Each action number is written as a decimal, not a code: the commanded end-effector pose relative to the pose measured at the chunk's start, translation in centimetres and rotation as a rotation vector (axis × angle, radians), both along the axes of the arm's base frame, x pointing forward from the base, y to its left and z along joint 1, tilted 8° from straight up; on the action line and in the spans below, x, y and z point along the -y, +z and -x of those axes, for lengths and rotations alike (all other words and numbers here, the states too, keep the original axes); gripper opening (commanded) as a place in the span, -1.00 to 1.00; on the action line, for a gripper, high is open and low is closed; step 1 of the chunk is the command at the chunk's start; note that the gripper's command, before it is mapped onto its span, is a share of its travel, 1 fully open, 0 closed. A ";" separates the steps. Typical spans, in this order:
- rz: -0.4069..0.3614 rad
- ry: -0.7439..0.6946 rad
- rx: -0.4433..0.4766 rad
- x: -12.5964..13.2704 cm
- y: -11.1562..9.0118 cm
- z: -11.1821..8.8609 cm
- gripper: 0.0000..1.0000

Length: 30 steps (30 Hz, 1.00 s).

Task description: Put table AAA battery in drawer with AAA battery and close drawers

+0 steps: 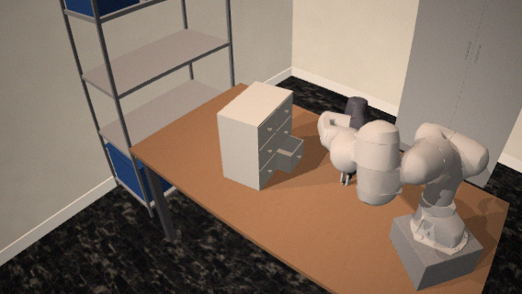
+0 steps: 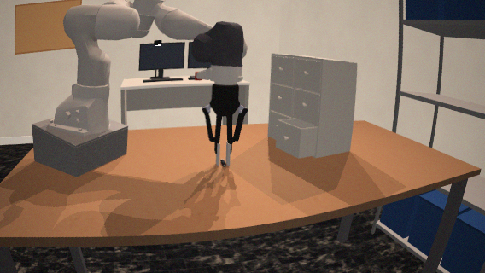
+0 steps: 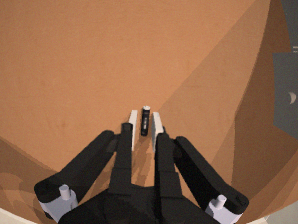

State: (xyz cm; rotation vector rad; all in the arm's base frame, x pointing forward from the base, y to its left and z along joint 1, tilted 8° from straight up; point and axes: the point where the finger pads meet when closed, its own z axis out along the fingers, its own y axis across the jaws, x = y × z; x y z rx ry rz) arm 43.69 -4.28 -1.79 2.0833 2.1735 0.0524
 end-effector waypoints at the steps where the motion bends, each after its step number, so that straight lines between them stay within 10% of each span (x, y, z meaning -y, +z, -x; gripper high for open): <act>1: 0.005 0.008 0.006 0.1 0.0 -0.3 -0.70; 30: 0.005 0.008 0.006 0.1 0.0 -0.3 -0.94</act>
